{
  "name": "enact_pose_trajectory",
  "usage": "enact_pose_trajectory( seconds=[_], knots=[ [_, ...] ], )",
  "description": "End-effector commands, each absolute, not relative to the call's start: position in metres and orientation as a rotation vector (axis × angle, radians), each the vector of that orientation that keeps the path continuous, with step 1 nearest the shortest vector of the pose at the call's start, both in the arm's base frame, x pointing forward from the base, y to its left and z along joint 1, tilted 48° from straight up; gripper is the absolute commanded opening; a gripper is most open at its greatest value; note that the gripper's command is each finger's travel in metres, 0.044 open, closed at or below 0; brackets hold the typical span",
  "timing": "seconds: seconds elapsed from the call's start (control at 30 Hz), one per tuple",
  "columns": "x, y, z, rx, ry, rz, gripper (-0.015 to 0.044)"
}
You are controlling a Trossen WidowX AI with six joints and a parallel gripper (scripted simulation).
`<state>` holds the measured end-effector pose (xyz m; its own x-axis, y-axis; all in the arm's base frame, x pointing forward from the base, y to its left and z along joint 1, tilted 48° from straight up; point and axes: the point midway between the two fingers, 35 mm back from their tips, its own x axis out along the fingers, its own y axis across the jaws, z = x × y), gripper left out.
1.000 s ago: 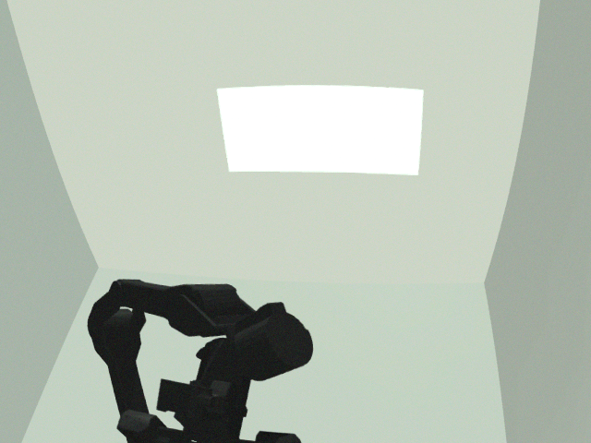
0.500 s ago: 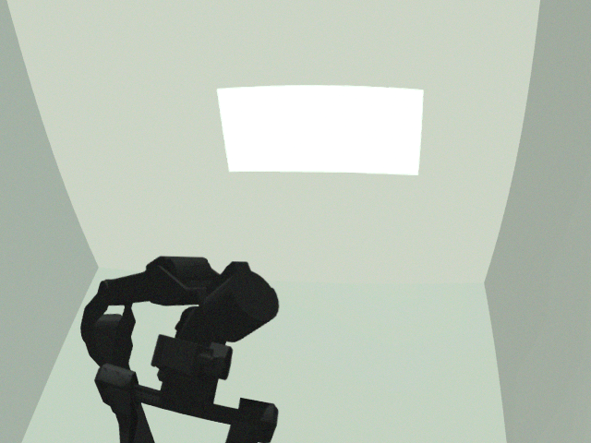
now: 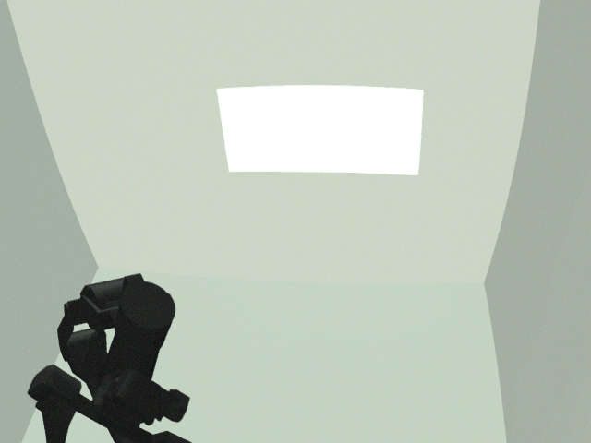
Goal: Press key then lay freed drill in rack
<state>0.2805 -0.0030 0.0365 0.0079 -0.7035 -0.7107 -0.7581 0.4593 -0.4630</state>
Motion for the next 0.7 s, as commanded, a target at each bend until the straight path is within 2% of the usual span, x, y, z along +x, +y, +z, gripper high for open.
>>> enact_pose_trajectory(
  seconds=[0.0,0.67],
  knots=[
    [0.2576,-0.0687,0.0527,-1.672,1.801,0.550,0.0440],
    [0.2548,-0.0742,0.0540,-1.707,1.807,0.599,0.0440]
  ],
)
